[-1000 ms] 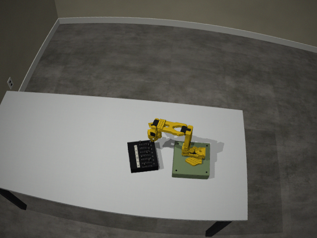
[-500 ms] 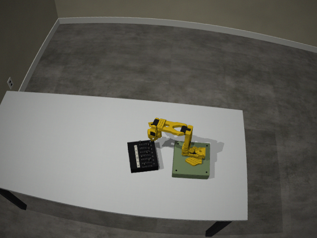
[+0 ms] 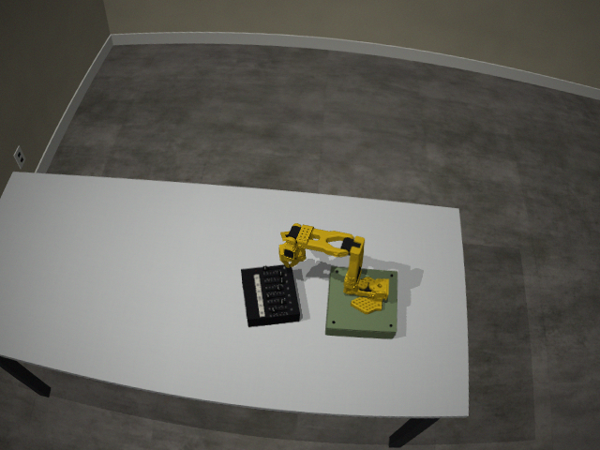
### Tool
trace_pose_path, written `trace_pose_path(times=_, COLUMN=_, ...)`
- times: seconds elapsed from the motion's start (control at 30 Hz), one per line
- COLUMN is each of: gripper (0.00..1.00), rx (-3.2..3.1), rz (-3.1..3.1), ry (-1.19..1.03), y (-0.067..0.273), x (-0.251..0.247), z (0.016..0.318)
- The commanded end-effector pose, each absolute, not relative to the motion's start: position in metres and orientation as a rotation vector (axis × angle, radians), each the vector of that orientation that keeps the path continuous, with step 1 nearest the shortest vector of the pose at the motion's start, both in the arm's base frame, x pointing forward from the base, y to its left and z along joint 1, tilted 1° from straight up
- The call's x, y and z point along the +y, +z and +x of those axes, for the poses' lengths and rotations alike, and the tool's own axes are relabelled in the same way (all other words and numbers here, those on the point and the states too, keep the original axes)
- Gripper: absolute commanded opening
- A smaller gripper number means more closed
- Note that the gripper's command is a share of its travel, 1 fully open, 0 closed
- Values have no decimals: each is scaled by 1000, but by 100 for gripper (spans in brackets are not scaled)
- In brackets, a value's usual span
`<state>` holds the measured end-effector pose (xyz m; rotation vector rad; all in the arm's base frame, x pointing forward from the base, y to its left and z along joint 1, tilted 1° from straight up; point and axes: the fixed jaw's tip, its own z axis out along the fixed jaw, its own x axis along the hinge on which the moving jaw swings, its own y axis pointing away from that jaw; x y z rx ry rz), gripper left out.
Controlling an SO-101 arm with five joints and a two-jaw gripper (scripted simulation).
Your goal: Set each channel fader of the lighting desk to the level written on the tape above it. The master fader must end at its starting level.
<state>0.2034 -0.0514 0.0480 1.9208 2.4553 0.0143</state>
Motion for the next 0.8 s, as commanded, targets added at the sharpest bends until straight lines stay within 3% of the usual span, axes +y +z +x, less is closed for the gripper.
trace_pose_path(times=0.0, gripper=0, rx=2461, rz=1931, ry=9, y=42, x=-52, z=202)
trace_pose_path(times=0.77, gripper=0, rx=2461, rz=1931, ry=9, y=22, x=-52, z=202)
